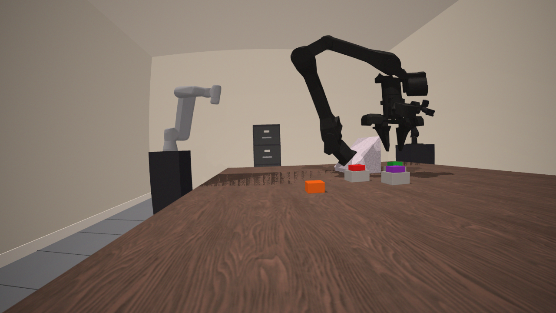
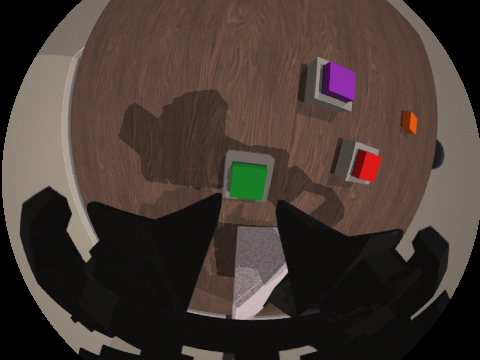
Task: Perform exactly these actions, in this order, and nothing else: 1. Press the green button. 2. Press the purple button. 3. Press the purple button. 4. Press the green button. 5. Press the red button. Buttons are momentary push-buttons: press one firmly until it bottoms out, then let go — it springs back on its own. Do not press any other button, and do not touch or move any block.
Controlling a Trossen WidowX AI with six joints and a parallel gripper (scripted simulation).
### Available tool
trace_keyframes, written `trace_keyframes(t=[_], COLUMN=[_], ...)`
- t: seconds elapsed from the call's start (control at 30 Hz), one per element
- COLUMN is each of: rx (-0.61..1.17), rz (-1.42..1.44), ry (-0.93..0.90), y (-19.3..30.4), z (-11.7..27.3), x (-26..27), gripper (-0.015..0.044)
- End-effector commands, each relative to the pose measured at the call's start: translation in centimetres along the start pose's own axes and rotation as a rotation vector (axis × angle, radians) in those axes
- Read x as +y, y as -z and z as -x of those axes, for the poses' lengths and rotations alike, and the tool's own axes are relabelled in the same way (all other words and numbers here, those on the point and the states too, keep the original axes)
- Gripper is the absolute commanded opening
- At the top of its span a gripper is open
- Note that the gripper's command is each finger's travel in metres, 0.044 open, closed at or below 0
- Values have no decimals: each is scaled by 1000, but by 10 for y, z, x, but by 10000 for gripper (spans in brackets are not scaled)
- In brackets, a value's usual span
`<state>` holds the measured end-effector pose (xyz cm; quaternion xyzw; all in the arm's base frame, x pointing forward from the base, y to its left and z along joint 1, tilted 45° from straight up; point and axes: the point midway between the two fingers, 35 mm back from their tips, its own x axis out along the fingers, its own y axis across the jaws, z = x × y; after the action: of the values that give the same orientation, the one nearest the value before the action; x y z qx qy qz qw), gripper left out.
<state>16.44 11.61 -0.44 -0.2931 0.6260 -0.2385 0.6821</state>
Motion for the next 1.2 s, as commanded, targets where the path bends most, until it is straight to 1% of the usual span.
trace_keyframes(t=[0.0,0.03,0.07,0.47,1.17], rx=[-11,-11,-11,-12,-12], rz=[4,4,4,4,4], ry=[-4,-4,-4,-4,-3], y=[-1,-1,-1,-1,-2], z=[-5,-5,-5,-6,-38], x=[1,1,1,1,0], gripper=[59,32,20,20,20])
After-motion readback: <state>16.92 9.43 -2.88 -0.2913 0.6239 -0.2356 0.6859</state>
